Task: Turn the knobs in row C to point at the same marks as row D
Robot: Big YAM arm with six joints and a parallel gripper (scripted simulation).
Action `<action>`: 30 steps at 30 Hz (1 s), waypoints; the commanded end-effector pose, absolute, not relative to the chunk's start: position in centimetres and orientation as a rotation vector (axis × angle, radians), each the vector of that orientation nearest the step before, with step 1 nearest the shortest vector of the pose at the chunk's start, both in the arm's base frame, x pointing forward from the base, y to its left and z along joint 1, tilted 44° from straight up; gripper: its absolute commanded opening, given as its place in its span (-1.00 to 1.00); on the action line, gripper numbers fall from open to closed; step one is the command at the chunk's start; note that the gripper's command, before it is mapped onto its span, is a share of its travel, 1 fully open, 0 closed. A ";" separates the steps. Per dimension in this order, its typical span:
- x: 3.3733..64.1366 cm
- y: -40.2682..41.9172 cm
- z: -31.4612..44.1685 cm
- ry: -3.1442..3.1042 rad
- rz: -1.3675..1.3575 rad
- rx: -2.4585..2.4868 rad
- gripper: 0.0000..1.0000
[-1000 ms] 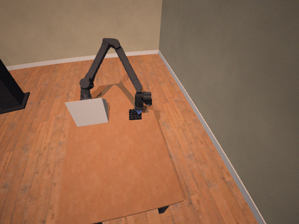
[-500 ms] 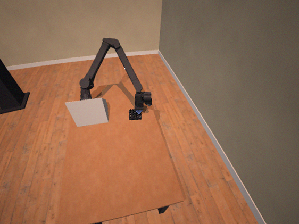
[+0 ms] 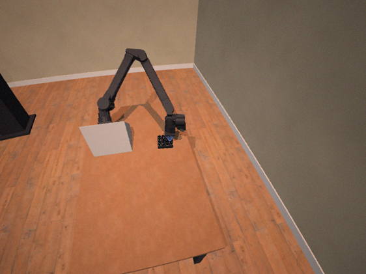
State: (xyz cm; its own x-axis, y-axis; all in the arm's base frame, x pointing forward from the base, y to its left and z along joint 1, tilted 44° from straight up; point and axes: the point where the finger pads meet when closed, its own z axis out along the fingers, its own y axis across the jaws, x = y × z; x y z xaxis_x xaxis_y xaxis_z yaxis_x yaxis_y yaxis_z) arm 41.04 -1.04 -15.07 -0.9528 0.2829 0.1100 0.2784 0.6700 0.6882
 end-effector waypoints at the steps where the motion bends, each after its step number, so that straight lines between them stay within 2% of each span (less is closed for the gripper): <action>1: 43.3 -1.4 -13.5 2.834 1.160 0.459 -0.61; 30: 42.9 -1.3 -13.6 2.839 1.163 0.464 -0.61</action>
